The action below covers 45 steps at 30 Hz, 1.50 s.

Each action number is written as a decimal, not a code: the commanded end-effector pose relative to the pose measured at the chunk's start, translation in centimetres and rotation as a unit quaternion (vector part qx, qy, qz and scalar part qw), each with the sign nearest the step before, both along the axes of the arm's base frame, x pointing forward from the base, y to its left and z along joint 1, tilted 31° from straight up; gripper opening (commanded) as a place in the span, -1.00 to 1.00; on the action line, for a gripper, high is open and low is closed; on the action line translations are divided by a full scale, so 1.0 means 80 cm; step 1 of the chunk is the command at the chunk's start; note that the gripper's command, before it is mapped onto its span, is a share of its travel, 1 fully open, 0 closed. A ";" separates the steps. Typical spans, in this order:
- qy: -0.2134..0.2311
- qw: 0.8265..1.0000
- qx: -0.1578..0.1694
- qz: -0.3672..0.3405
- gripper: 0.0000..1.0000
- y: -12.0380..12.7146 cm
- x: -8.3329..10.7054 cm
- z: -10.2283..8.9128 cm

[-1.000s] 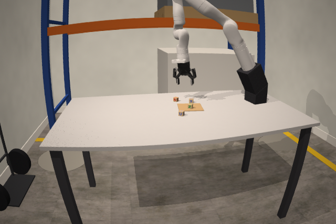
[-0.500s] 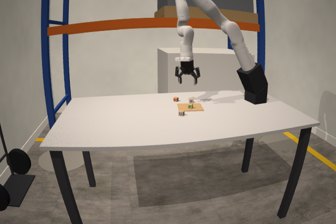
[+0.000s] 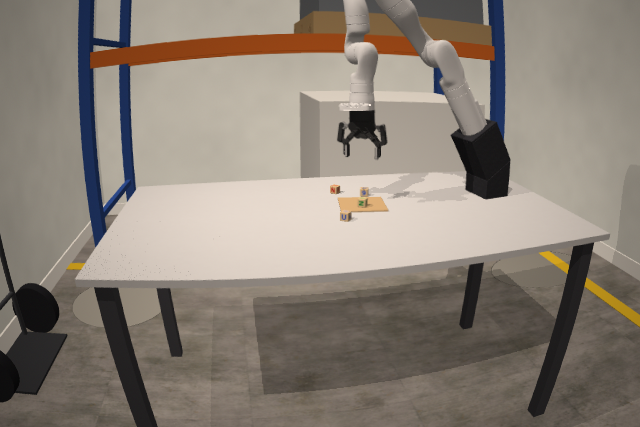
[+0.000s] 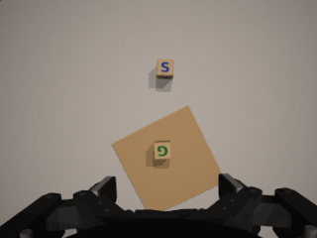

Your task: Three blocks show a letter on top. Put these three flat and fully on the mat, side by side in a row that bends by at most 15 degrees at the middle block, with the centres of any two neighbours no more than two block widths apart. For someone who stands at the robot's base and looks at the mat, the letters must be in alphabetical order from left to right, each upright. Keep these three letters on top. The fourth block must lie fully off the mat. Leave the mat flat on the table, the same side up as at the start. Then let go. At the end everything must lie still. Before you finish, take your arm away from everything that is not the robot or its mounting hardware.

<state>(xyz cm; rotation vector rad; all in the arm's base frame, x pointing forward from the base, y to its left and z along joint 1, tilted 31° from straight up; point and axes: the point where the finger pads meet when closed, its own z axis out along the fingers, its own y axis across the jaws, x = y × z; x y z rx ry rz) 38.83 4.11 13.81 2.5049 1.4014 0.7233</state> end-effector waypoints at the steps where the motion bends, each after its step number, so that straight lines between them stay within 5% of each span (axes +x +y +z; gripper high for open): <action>1: -0.003 1.000 0.001 0.009 1.00 0.011 -0.001 0.004; 22: -0.003 1.000 0.006 0.003 1.00 0.012 -0.001 0.004; 33: 0.005 0.994 0.064 -0.090 1.00 0.017 0.004 -0.003; 39: 0.018 0.966 0.140 -0.217 1.00 0.022 0.011 -0.012; 45: 0.033 0.903 0.225 -0.364 1.00 0.024 0.019 -0.024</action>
